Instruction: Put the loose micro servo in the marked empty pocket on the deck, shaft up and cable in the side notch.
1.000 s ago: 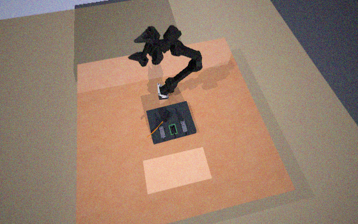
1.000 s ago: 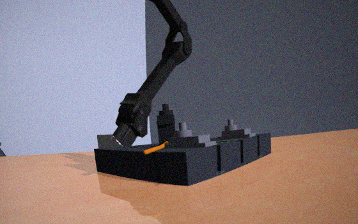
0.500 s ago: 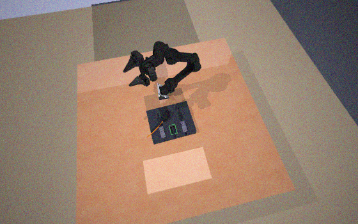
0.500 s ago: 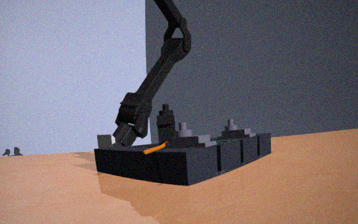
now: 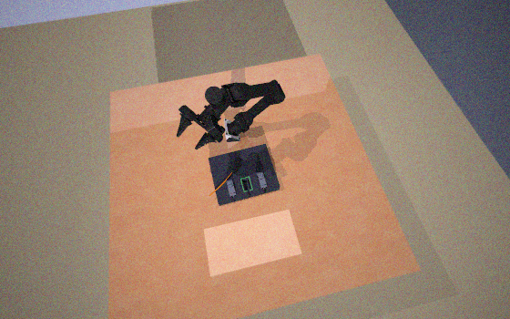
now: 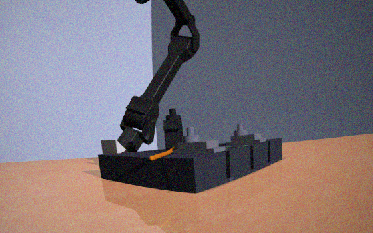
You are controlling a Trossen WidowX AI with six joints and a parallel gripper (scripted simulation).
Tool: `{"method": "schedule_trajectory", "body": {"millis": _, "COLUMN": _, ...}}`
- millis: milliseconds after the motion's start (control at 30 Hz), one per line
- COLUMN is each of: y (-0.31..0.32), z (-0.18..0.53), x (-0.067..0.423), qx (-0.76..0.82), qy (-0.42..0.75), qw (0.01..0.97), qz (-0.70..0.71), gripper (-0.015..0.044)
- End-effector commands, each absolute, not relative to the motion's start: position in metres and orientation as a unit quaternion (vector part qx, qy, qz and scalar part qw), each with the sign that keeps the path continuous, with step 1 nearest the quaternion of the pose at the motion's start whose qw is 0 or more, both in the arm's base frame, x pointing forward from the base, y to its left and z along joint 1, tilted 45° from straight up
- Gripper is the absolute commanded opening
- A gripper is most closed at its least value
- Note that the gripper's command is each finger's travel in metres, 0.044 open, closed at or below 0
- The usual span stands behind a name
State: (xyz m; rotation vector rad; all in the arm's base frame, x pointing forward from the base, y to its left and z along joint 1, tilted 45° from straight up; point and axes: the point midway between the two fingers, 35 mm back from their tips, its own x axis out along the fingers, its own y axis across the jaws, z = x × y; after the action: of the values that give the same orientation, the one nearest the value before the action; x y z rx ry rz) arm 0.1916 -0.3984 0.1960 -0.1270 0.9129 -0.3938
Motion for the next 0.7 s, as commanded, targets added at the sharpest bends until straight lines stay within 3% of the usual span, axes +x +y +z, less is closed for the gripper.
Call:
{"method": "schedule_trajectory", "body": {"millis": 0, "y": -0.38, "z": 0.177, "x": 0.2, "qx": -0.002, "qy": 0.448, "qw": 0.878, "qz": -0.166, "gripper": 0.044}}
{"method": "schedule_trajectory", "body": {"millis": 667, "y": -0.268, "z": 0.109, "x": 0.224, "qx": 0.285, "qy": 0.535, "qw": 0.793, "qz": -0.065, "gripper": 0.044}}
